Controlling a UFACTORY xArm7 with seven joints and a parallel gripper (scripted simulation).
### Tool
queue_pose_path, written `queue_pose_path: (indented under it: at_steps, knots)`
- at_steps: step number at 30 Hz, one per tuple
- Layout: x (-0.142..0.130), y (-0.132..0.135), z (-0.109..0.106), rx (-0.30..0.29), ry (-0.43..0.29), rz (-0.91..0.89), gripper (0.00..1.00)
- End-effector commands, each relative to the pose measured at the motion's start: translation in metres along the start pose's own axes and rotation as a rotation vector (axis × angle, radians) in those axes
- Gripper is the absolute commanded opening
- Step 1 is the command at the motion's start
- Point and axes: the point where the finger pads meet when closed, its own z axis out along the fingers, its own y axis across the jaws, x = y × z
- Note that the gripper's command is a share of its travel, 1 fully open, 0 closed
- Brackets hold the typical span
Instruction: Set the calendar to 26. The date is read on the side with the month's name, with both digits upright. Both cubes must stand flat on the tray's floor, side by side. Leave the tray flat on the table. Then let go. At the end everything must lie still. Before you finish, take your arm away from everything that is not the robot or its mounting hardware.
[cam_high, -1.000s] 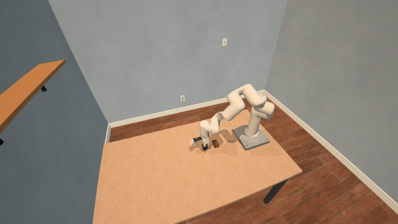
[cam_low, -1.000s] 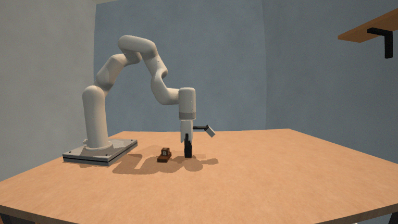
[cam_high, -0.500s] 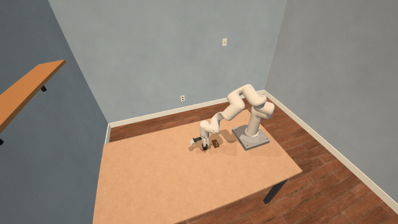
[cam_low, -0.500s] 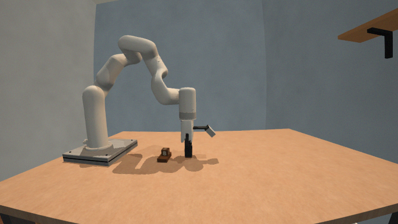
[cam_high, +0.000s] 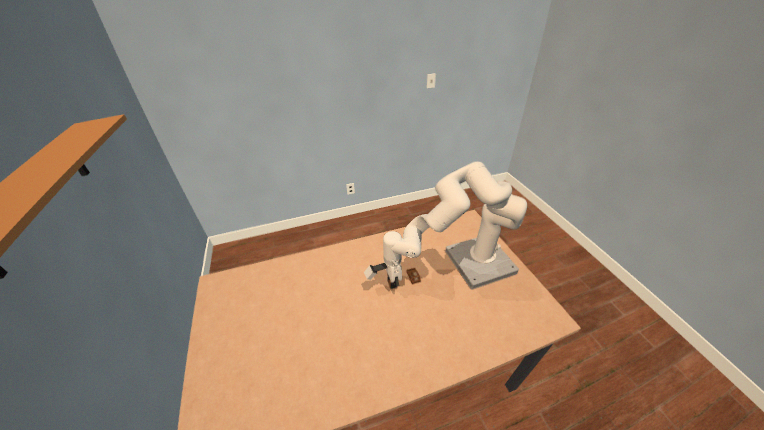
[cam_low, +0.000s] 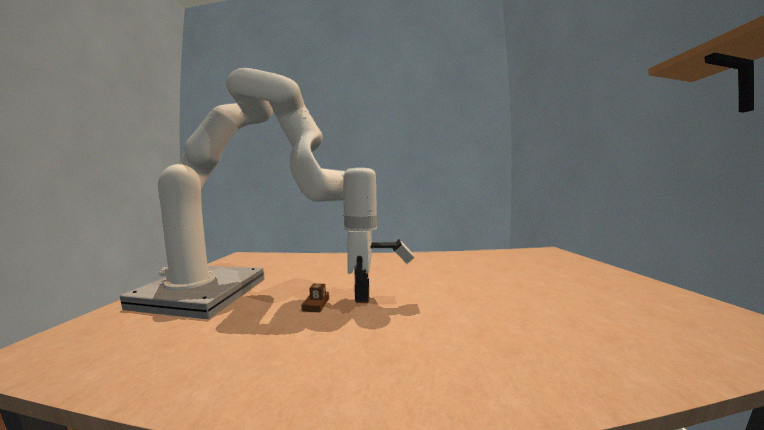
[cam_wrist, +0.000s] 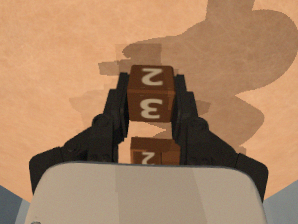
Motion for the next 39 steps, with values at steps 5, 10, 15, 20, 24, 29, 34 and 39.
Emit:
queue_pose_path:
  at_steps: [5,10,15,20,24,29,34,39]
  knots:
    - [0.0016,0.0001,-0.0015,0.0,0.004,0.0,0.29]
    - [0.0016,0.0001,-0.0014,0.0,0.004,0.0,0.29]
    - [0.0016,0.0001,-0.0008,0.0,0.004,0.0,0.29]
    - [0.0016,0.0001,-0.0001,0.0,0.004,0.0,0.29]
    - [0.0016,0.0001,0.0009,0.0,0.004,0.0,0.29]
    - [0.0016,0.0001,0.0017,0.0,0.004,0.0,0.29]
    - [0.0016,0.0001,0.0019,0.0,0.004,0.0,0.29]
    - [0.0016,0.0001,0.0019,0.0,0.004,0.0,0.29]
